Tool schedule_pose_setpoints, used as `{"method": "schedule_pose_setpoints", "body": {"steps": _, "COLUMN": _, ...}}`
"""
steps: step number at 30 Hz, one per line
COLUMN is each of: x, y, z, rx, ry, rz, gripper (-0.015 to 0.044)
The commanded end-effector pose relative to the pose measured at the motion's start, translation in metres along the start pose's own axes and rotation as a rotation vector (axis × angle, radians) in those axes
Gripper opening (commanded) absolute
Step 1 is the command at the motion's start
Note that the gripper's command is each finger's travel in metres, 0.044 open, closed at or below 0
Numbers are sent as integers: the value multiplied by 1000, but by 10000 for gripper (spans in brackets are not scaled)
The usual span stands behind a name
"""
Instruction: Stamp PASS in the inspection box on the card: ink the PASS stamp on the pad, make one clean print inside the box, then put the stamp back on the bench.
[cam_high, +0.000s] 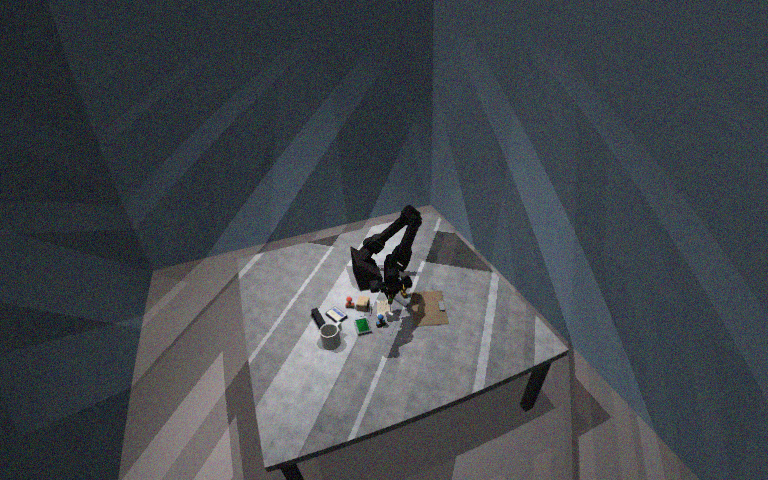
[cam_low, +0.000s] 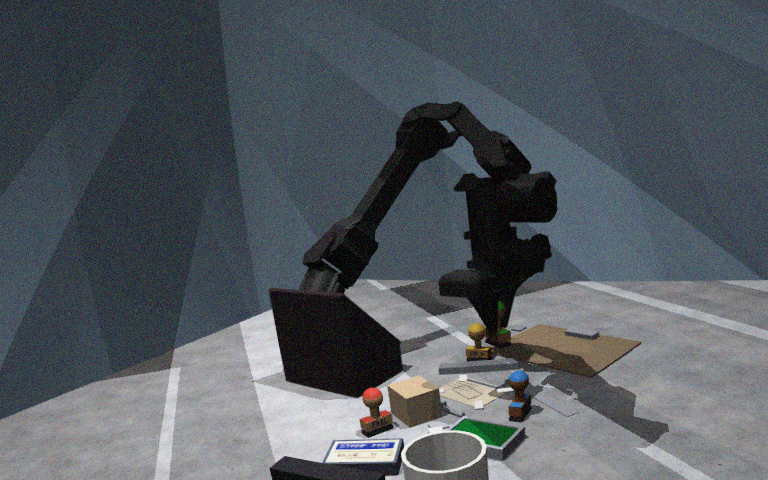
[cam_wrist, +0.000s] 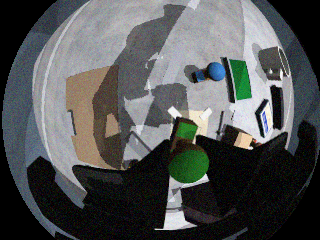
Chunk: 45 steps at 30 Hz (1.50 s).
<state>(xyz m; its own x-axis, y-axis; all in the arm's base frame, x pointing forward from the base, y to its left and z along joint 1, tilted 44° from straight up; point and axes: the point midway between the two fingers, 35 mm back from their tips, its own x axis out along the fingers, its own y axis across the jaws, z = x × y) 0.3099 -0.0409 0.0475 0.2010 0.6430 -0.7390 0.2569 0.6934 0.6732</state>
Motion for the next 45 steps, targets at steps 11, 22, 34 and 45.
{"method": "schedule_pose_setpoints", "body": {"steps": 11, "x": 0, "y": 56, "z": 47, "rx": -6, "ry": -4, "rz": 15, "gripper": 0}}
{"method": "schedule_pose_setpoints", "body": {"steps": 22, "x": 8, "y": 59, "z": 49, "rx": -6, "ry": -4, "rz": 15, "gripper": 0}}
{"method": "schedule_pose_setpoints", "body": {"steps": 34, "x": 28, "y": 59, "z": 50, "rx": -6, "ry": -4, "rz": 15, "gripper": 0}}
{"method": "schedule_pose_setpoints", "body": {"steps": 45, "x": 46, "y": 60, "z": 50, "rx": -6, "ry": -4, "rz": 16, "gripper": 0}}
